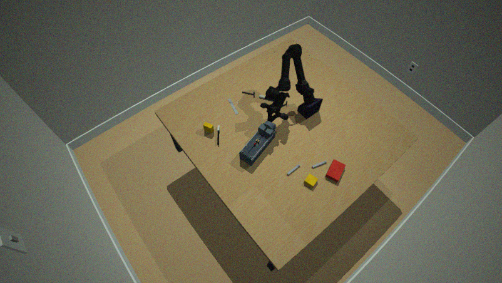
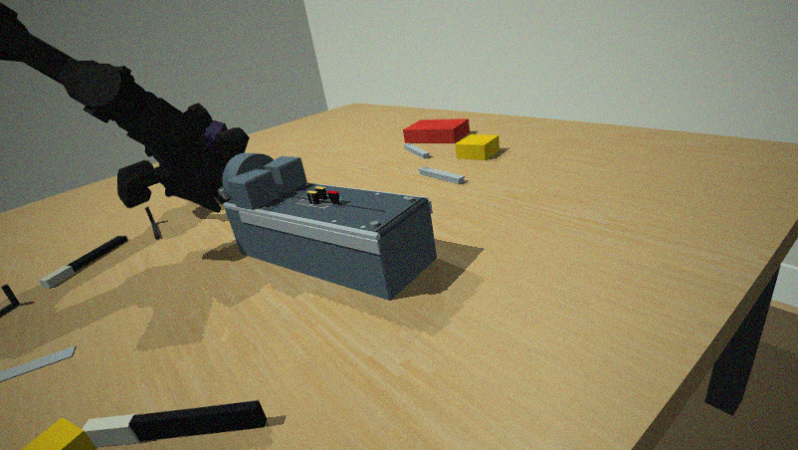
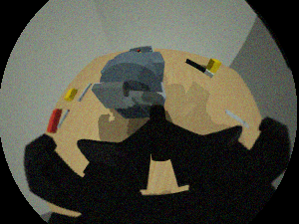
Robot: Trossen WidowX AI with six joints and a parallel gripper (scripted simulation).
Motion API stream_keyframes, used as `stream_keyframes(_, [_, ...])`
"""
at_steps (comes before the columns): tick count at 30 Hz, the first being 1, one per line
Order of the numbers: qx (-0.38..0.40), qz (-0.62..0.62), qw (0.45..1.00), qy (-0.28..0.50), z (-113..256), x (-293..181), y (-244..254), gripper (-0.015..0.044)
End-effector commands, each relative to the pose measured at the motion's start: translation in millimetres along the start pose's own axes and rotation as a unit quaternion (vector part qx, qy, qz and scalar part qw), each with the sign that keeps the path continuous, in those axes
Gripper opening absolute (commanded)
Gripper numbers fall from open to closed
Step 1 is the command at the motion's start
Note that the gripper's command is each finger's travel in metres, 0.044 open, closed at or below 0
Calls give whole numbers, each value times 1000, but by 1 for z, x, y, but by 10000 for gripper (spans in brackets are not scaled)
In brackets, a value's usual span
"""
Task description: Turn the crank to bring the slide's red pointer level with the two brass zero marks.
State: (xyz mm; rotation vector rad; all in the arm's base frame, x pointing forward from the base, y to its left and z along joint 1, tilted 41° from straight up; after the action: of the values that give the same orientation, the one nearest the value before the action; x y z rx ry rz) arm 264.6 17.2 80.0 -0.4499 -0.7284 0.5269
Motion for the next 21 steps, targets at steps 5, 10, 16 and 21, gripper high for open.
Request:
stream_keyframes(5, [-2, -2, 1000, -7, 10, 9, 1, 0])
stream_keyframes(10, [-2, -2, 1000, -7, 14, 13, 4, 0])
stream_keyframes(16, [-2, -2, 1000, -7, 19, 16, 9, 0])
stream_keyframes(21, [-2, -3, 1000, -7, 22, 18, 14, 0])
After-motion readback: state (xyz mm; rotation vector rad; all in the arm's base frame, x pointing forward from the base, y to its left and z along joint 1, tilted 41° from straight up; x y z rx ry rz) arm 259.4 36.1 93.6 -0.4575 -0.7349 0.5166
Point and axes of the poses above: the point midway between the two fingers, 35 mm back from their tips, its own z axis back along the fingers, its own y axis across the jaws, x = y × z, the point moved 6 cm from there along z, back along the fingers, and after that the axes turned 9 degrees about -z, right-handed, at the moved point
